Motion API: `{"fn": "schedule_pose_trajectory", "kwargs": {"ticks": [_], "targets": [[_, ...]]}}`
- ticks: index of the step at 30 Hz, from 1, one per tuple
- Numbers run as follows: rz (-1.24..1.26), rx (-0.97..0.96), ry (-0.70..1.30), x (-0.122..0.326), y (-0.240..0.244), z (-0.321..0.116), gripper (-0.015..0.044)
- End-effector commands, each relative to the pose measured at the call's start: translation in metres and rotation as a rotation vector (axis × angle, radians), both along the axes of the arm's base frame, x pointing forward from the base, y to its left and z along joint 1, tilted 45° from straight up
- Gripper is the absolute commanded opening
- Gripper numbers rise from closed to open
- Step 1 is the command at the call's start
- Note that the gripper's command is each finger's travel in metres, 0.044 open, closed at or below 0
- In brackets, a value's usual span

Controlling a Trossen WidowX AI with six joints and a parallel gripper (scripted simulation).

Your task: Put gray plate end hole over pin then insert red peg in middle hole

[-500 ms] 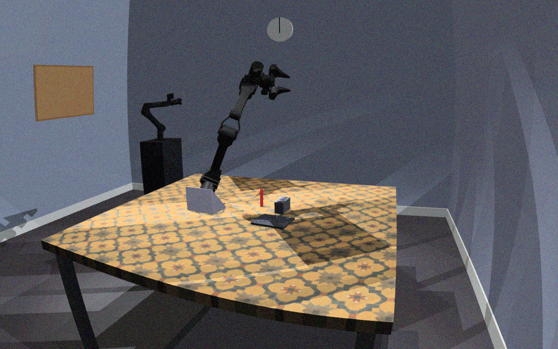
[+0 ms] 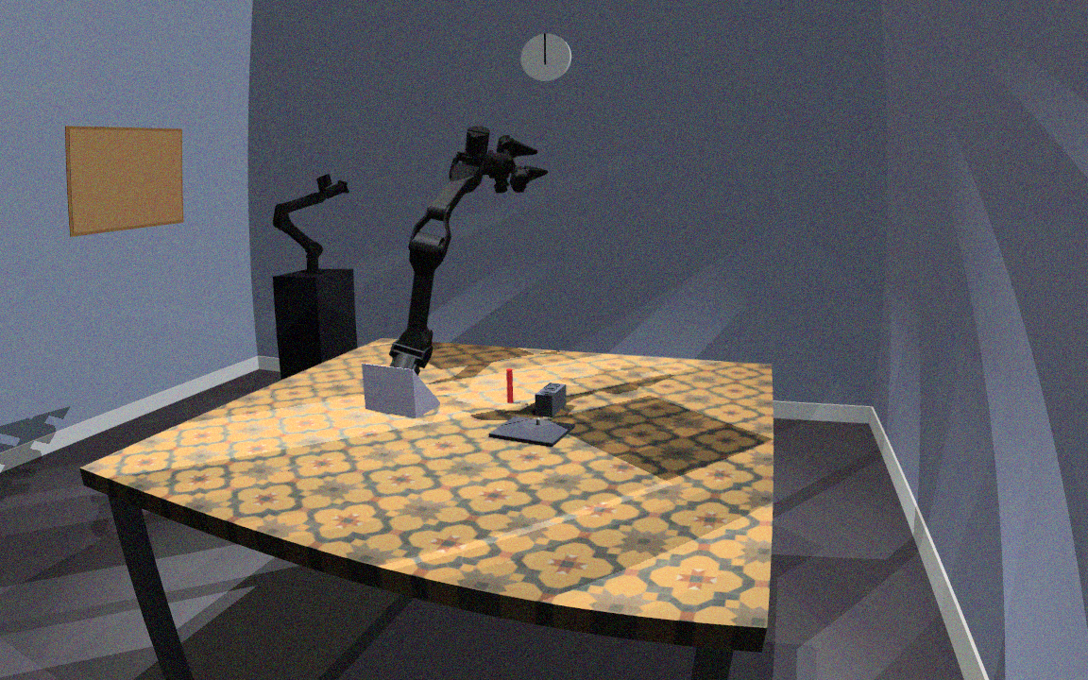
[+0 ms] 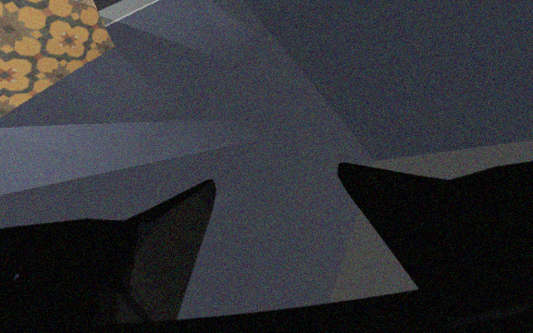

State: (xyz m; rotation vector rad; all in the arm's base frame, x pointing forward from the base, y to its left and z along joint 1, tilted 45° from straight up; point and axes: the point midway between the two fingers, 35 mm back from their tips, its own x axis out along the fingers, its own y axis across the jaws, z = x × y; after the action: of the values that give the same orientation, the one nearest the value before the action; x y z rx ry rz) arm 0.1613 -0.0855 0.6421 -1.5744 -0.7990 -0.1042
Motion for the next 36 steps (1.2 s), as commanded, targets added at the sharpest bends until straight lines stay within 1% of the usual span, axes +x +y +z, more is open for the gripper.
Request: {"fn": "schedule_pose_trajectory", "kwargs": {"ticks": [1, 4, 7, 15, 18, 23, 27, 32, 36], "targets": [[-0.032, -0.088, -0.101, -0.033, 0.043, 0.012, 0.0440], [-0.069, -0.203, -0.179, -0.053, 0.086, 0.016, 0.0440], [-0.105, -0.324, -0.214, -0.059, 0.128, 0.009, 0.0440], [-0.168, -0.558, -0.187, -0.039, 0.198, -0.024, 0.0440], [-0.170, -0.665, -0.144, -0.019, 0.228, -0.046, 0.0440], [-0.158, -0.840, -0.003, 0.029, 0.265, -0.097, 0.0440], [-0.117, -0.959, 0.155, 0.071, 0.280, -0.147, 0.0440], [-0.036, -1.054, 0.443, 0.123, 0.274, -0.222, 0.0440], [0.034, -1.054, 0.718, 0.155, 0.251, -0.282, 0.0440]]}}
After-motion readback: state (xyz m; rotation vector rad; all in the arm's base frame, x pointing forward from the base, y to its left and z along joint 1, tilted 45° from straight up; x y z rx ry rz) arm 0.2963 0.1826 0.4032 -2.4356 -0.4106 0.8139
